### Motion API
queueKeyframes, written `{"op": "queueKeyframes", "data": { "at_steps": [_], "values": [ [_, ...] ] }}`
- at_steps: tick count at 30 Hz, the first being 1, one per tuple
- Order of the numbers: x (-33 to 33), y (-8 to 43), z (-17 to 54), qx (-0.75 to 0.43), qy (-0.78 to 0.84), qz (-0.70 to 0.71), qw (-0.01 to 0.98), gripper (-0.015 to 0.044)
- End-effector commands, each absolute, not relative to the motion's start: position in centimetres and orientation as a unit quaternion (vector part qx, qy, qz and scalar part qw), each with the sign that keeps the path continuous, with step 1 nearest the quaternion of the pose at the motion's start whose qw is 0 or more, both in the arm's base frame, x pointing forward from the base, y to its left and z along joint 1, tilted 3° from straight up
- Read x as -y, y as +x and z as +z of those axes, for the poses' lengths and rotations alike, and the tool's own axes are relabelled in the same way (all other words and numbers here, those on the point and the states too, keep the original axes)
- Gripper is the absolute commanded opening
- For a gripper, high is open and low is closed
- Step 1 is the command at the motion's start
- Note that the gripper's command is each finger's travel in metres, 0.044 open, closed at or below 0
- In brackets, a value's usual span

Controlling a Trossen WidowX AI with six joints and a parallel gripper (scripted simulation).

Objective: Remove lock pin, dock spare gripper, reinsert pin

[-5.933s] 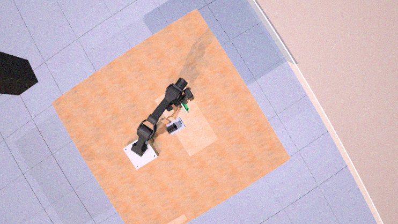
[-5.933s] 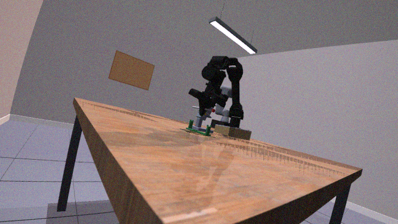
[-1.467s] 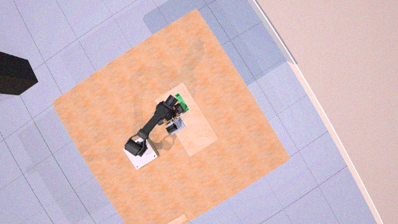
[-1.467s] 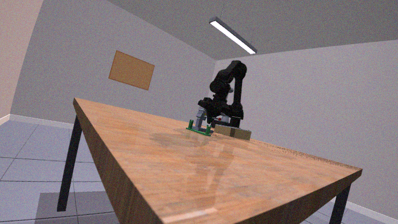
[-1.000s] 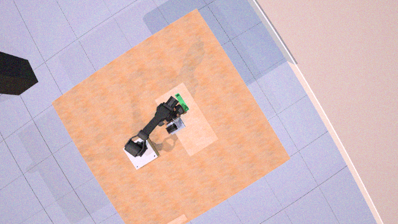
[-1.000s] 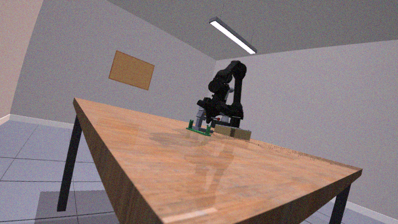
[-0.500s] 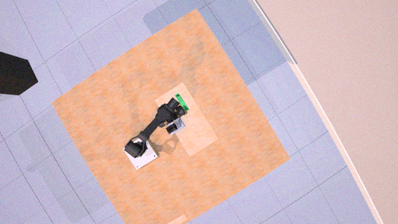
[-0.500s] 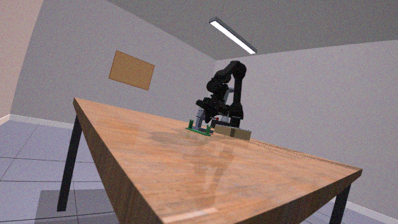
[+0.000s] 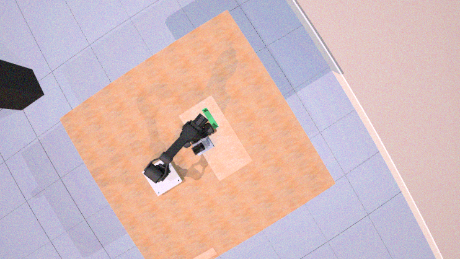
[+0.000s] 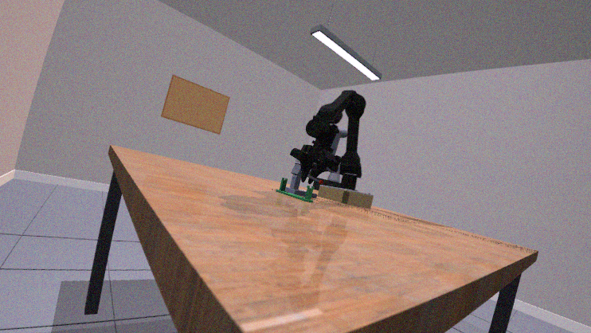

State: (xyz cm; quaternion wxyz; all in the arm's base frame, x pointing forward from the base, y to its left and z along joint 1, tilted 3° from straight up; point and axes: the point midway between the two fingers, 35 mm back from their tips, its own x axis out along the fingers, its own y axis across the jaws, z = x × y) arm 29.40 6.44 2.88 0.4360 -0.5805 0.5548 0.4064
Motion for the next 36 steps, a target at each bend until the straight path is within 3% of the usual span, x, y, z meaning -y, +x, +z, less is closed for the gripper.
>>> {"op": "queueKeyframes", "data": {
  "at_steps": [1, 36],
  "values": [
    [-6.4, 29.4, 2.9, -0.555, -0.581, 0.406, 0.436, 0.0200],
    [-11.4, 28.9, 8.7, -0.550, -0.590, 0.415, 0.421, 0.0200]
  ]
}}
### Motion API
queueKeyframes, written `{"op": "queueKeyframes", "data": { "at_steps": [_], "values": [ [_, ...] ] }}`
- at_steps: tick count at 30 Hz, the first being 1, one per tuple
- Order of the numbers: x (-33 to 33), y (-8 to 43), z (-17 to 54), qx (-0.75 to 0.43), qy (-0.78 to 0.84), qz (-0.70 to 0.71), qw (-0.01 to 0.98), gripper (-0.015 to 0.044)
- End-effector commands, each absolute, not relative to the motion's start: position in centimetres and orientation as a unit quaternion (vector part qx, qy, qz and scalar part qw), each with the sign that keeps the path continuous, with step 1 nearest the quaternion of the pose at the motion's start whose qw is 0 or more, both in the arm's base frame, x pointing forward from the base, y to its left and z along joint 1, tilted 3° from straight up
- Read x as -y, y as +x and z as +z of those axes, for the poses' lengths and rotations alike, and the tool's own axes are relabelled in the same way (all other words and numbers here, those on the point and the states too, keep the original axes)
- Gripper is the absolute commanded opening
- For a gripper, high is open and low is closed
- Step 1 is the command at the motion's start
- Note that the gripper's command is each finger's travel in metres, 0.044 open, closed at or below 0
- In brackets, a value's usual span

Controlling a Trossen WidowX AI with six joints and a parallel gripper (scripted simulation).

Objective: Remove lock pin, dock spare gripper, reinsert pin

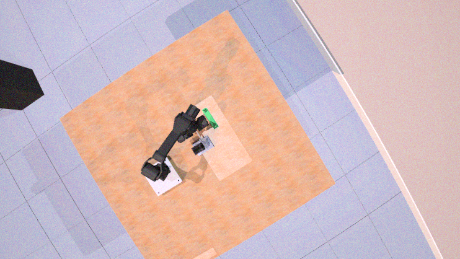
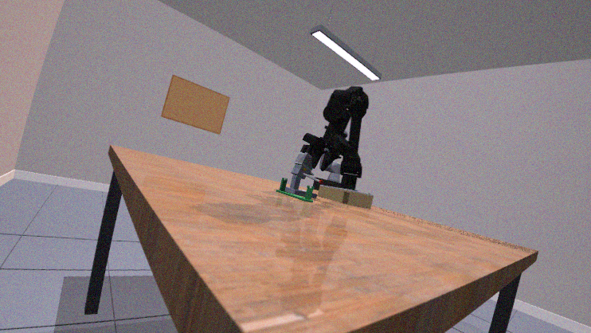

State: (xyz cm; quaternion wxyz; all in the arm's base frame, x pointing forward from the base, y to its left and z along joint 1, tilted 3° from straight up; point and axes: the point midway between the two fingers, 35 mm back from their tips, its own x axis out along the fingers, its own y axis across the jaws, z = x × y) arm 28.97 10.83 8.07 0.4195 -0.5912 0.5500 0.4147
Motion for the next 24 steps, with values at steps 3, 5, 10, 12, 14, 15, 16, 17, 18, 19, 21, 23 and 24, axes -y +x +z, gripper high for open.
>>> {"op": "queueKeyframes", "data": {
  "at_steps": [3, 5, 10, 12, 14, 15, 16, 17, 18, 19, 21, 23, 24],
  "values": [
    [-11.8, 28.9, 9.2, -0.550, -0.591, 0.415, 0.419, 0.0200],
    [-12.2, 28.9, 9.6, -0.549, -0.592, 0.415, 0.418, 0.0200],
    [-12.3, 28.9, 9.9, -0.547, -0.595, 0.416, 0.416, 0.0226],
    [-12.3, 28.9, 9.9, -0.547, -0.595, 0.416, 0.416, 0.0279],
    [-12.3, 28.9, 9.9, -0.547, -0.595, 0.416, 0.416, 0.0331],
    [-12.3, 28.9, 9.9, -0.547, -0.595, 0.416, 0.416, 0.0357],
    [-12.3, 28.9, 9.9, -0.547, -0.595, 0.416, 0.416, 0.0384],
    [-12.3, 28.9, 9.9, -0.547, -0.595, 0.416, 0.416, 0.0410],
    [-12.3, 28.9, 9.9, -0.547, -0.595, 0.416, 0.416, 0.0436],
    [-12.3, 28.9, 9.9, -0.547, -0.595, 0.416, 0.416, 0.0440],
    [-12.3, 28.9, 9.9, -0.547, -0.595, 0.416, 0.416, 0.0440],
    [-12.3, 28.9, 9.9, -0.547, -0.595, 0.416, 0.416, 0.0440],
    [-12.3, 28.9, 9.9, -0.547, -0.595, 0.416, 0.416, 0.0440]
  ]
}}
